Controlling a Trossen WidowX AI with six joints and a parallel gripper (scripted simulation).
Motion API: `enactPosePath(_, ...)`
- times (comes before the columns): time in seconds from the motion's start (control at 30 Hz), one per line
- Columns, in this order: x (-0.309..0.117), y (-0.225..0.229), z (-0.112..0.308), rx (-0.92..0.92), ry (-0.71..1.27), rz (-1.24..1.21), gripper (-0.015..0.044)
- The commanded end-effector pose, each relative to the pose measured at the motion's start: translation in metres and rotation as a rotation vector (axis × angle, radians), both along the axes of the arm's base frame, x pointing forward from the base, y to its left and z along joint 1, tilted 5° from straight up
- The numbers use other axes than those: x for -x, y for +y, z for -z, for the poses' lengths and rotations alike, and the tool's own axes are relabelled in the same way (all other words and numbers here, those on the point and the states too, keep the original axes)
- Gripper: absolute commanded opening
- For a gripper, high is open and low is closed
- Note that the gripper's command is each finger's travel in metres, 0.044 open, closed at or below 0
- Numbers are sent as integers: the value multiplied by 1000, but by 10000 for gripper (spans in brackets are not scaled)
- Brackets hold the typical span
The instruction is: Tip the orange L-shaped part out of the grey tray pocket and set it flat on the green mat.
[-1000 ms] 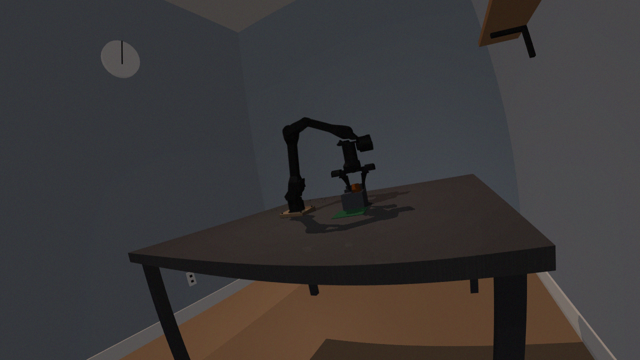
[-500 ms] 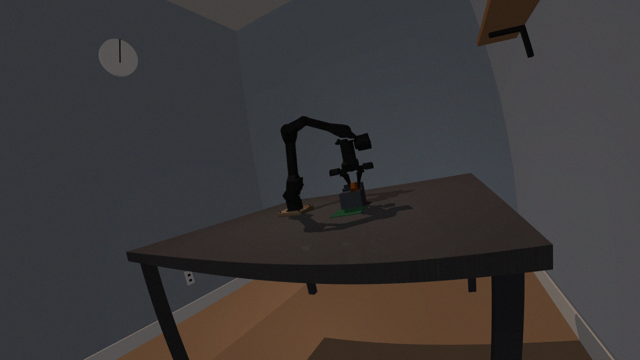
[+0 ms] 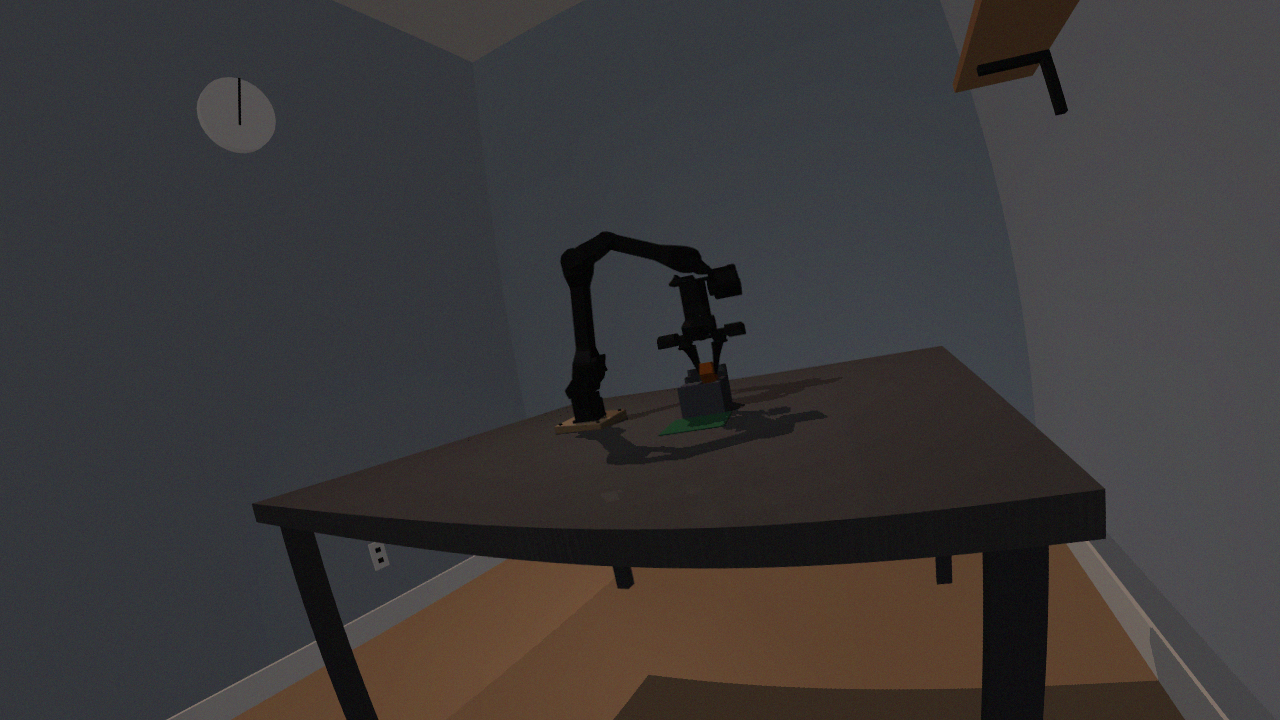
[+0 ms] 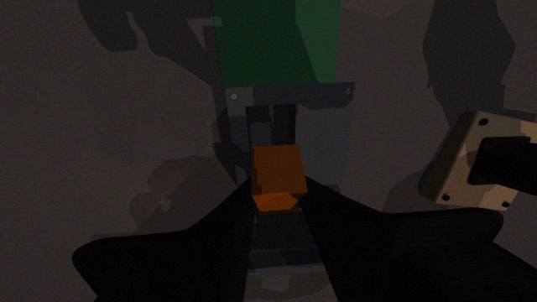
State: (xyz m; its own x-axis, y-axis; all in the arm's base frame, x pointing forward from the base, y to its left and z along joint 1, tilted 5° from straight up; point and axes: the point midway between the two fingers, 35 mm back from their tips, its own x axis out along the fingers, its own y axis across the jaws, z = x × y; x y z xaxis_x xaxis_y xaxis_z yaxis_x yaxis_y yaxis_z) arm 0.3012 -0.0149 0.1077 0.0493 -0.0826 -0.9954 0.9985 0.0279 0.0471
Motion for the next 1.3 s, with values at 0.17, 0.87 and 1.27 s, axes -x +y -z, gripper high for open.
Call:
enactPosePath(0.17,0,1,-15,-2,-4,-1,0)
enactPosePath(0.87,2,4,-47,-3,-2,-2,0)
enactPosePath(1.27,3,6,-67,-3,-2,-2,0)
